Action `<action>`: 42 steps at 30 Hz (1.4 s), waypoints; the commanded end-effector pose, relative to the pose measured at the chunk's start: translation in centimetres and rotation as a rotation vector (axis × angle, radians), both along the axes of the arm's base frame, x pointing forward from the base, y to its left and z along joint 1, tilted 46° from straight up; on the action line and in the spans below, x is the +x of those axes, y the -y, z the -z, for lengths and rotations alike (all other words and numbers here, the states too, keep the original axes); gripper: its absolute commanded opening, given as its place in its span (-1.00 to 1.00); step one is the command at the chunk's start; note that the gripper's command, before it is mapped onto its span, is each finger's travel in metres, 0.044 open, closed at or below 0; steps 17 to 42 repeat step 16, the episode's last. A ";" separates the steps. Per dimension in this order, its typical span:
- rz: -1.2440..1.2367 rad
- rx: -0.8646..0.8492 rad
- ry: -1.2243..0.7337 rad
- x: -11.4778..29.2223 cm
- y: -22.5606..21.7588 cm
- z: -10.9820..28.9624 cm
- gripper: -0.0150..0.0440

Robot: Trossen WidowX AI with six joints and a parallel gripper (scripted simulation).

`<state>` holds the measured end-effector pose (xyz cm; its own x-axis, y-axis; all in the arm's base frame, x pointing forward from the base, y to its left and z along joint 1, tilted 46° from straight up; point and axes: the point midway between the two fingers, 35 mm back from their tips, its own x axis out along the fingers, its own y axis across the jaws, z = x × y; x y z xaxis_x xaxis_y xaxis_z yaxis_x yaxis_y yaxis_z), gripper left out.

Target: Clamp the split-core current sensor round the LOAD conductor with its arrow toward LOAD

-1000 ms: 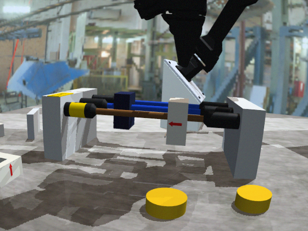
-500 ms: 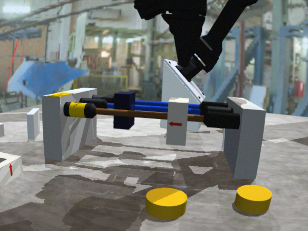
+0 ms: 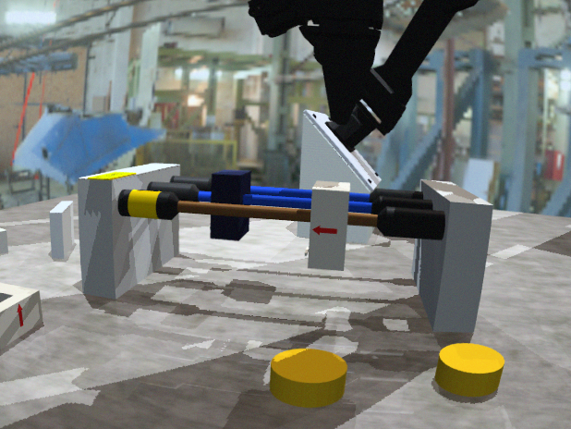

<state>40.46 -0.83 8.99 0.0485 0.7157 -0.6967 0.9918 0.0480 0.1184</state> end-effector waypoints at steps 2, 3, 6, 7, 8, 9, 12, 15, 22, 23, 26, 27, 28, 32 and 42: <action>-0.005 -0.004 0.001 0.0 0.0 0.1 1.00; -0.005 -0.004 0.001 0.0 0.0 0.1 1.00; -0.005 -0.004 0.001 0.0 0.0 0.1 1.00; -0.005 -0.004 0.001 0.0 0.0 0.1 1.00; -0.005 -0.004 0.001 0.0 0.0 0.1 1.00; -0.005 -0.004 0.001 0.0 0.0 0.1 1.00; -0.005 -0.004 0.001 0.0 0.0 0.1 1.00; -0.005 -0.004 0.001 0.0 0.0 0.1 1.00; 0.000 0.000 0.000 0.0 0.0 0.0 1.00; 0.000 0.000 0.000 0.0 0.0 0.0 1.00; 0.000 0.000 0.000 0.0 0.0 0.0 1.00; 0.000 0.000 0.000 0.0 0.0 0.0 1.00; 0.000 0.000 0.000 0.0 0.0 0.0 1.00; 0.000 0.000 0.000 0.0 0.0 0.0 1.00; 0.000 0.000 0.000 0.0 0.0 0.0 1.00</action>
